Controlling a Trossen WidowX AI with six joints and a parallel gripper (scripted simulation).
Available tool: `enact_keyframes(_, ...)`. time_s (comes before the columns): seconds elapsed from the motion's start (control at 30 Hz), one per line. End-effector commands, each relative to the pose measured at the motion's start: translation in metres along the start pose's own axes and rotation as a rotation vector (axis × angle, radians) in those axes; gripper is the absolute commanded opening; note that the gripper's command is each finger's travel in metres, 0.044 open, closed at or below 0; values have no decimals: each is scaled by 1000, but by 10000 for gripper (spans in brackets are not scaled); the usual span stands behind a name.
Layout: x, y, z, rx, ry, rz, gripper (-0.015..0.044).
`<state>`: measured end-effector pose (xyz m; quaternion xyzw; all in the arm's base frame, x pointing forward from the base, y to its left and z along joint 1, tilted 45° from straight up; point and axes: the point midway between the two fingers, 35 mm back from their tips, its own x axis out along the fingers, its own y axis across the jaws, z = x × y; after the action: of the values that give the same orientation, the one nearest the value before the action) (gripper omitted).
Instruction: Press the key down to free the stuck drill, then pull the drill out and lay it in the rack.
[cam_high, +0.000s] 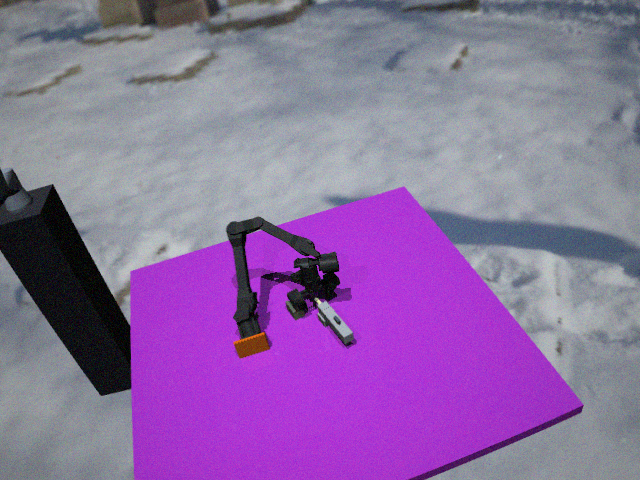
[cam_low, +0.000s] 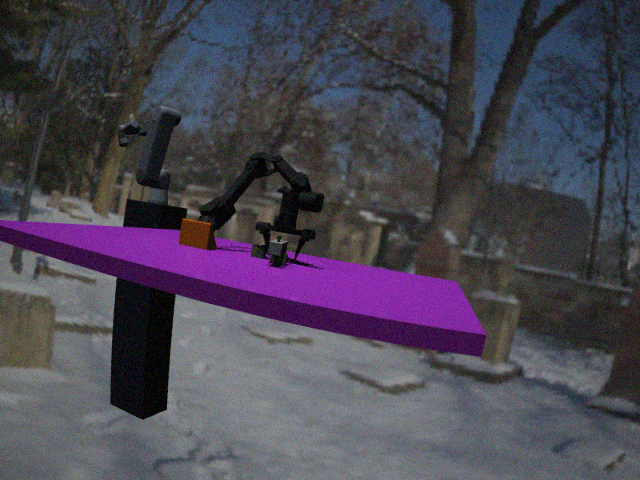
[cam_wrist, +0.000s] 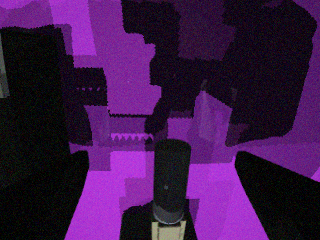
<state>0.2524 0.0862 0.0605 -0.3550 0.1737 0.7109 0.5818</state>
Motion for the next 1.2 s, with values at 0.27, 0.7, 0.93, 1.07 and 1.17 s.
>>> enact_keyframes(0.27, 0, 0, 0, 0, 0, 0, 125)
enact_keyframes(0.7, -2, 1, 0, -2, 2, 3, 0)
enact_keyframes(0.93, -3, 2, 0, -2, 2, 3, 0)
enact_keyframes(1.07, -4, 2, 0, -2, 2, 3, 0)
enact_keyframes(1.17, -4, 2, 0, -2, 2, 3, 0)
